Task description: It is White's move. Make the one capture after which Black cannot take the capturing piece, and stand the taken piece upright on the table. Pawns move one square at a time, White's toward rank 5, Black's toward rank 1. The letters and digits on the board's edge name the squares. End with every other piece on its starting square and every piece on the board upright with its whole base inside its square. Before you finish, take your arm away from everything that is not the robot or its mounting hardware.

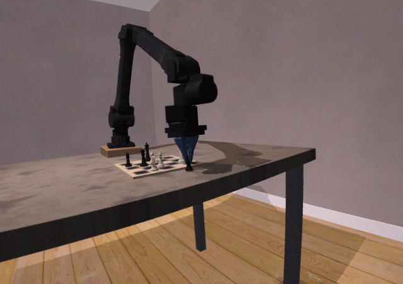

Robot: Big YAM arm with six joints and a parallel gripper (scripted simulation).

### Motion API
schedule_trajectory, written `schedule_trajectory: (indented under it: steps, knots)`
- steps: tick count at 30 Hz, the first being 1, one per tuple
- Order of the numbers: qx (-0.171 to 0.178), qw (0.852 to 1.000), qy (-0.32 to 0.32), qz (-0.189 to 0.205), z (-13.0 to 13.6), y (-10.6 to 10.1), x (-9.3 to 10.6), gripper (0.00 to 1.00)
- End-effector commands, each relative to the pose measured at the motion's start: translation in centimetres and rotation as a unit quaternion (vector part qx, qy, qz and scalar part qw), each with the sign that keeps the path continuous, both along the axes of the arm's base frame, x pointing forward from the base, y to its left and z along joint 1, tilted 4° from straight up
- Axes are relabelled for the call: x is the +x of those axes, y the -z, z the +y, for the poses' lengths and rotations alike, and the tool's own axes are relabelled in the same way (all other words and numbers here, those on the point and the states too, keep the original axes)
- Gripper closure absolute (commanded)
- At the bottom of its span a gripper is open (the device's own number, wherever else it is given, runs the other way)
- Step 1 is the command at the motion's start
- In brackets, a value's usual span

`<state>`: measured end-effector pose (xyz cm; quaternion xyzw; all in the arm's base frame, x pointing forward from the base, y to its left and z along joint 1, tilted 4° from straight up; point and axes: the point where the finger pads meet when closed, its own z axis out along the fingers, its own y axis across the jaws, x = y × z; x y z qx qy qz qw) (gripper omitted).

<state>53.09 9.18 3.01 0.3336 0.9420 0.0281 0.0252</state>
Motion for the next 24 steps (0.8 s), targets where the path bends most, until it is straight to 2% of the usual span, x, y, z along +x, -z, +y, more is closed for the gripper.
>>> schedule_trajectory:
  steps: [1, 24]
  knots:
    - [0.002, 1.000, -0.005, -0.011, 0.51, -0.26, 0.27, 1.00]
    - [0.001, 1.000, -0.009, -0.008, 0.73, 0.03, 0.28, 1.00]
